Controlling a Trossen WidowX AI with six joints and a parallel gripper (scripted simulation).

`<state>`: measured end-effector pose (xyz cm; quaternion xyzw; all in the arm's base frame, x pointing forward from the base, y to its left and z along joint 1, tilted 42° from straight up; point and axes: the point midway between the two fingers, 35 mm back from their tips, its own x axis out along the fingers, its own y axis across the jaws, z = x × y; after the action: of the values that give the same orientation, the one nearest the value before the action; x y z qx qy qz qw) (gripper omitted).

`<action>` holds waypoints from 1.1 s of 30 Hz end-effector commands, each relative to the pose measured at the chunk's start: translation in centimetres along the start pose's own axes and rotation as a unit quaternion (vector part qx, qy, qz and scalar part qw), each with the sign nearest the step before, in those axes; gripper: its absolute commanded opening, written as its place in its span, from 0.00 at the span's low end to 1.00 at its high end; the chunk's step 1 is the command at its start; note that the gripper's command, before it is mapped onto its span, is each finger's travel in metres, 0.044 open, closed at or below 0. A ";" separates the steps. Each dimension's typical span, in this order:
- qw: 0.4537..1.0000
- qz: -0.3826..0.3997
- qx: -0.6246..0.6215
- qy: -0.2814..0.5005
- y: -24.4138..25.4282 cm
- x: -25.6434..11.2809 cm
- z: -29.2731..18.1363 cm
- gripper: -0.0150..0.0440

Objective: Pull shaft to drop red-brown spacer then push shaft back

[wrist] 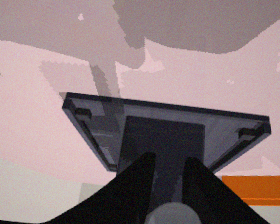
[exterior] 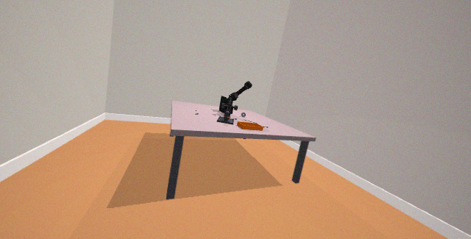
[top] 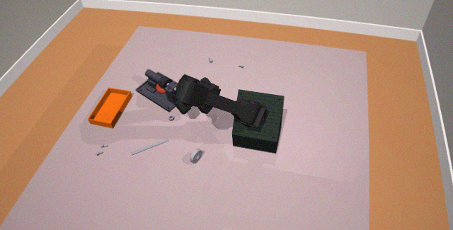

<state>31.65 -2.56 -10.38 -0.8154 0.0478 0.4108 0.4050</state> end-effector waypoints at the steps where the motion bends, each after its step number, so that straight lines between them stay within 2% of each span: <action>1: 1.000 0.000 -0.001 0.005 -0.1 0.2 -0.5 0.25; 33: 1.000 -0.001 -0.002 0.005 -0.1 0.9 -1.2 0.25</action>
<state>32.53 -2.88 -10.62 -0.8151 0.0484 0.4108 0.4057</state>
